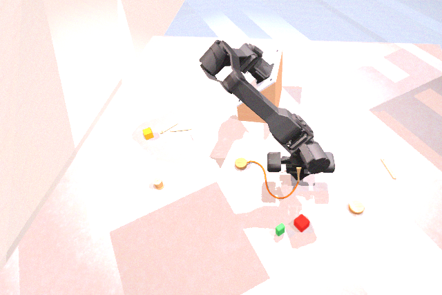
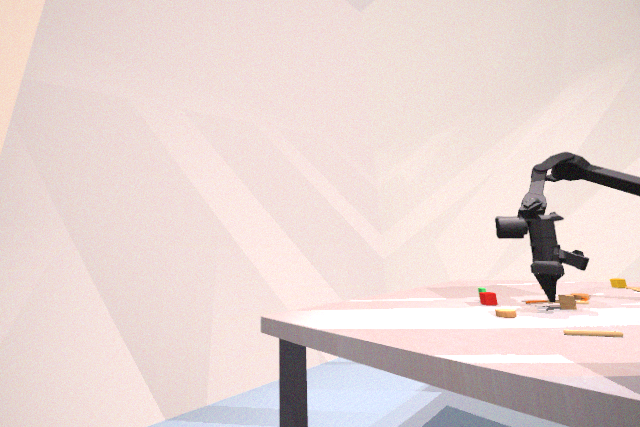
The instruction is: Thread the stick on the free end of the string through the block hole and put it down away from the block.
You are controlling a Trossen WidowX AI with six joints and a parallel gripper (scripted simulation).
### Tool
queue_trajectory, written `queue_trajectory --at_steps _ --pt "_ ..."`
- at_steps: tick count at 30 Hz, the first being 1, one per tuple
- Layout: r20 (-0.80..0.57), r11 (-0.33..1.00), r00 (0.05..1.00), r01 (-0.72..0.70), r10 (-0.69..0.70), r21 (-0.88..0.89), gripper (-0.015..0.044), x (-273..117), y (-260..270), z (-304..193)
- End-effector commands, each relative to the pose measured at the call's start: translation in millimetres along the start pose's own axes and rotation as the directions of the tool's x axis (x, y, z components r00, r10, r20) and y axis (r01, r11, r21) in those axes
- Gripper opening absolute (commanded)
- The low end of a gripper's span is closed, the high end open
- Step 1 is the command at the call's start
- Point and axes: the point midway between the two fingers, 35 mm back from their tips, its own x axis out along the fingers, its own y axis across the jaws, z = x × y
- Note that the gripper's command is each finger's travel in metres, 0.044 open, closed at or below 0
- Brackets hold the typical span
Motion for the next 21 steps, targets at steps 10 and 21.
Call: queue_trajectory --at_steps 10,21 --pt "0.000 1.000 1.000 0.002 -0.002 -0.001 0.0121 -10 0 -1" --pt "-0.026 1.000 1.000 0.008 -0.008 -0.004 0.0121 -80 -3 -8"
